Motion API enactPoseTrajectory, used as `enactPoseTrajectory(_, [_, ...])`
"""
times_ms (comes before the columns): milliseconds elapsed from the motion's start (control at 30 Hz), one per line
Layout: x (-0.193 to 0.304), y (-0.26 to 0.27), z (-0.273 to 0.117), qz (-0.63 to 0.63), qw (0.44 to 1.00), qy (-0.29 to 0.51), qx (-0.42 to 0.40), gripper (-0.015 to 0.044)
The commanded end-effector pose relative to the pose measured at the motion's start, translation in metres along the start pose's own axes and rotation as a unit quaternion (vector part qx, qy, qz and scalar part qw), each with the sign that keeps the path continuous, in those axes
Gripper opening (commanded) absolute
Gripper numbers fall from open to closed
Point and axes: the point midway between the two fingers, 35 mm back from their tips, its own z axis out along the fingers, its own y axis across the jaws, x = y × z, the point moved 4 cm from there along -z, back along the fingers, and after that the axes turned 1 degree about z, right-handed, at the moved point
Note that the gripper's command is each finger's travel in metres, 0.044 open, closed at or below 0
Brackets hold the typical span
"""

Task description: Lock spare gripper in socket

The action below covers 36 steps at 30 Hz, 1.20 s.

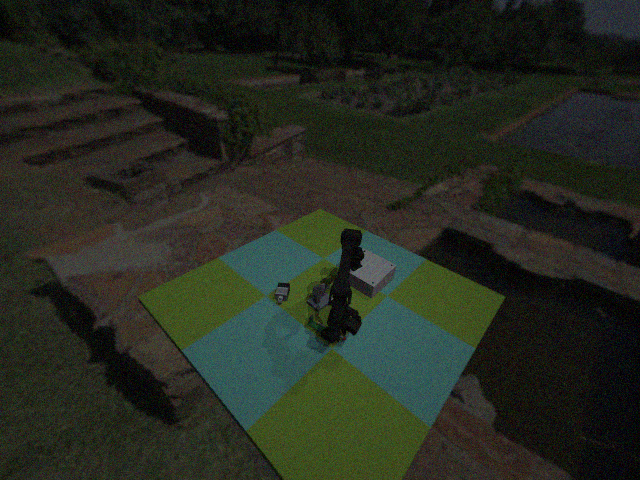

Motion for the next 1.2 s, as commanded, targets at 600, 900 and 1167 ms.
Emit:
enactPoseTrajectory(600, [-0.007,0.001,-0.059,-0.002,1.0,0.0,-0.001,0.02])
enactPoseTrajectory(900, [0.001,0.0,-0.065,-0.002,1.0,0.002,0.0,0.0279])
enactPoseTrajectory(1167, [0.048,-0.002,-0.121,-0.002,1.0,0.014,0.005,0.018])
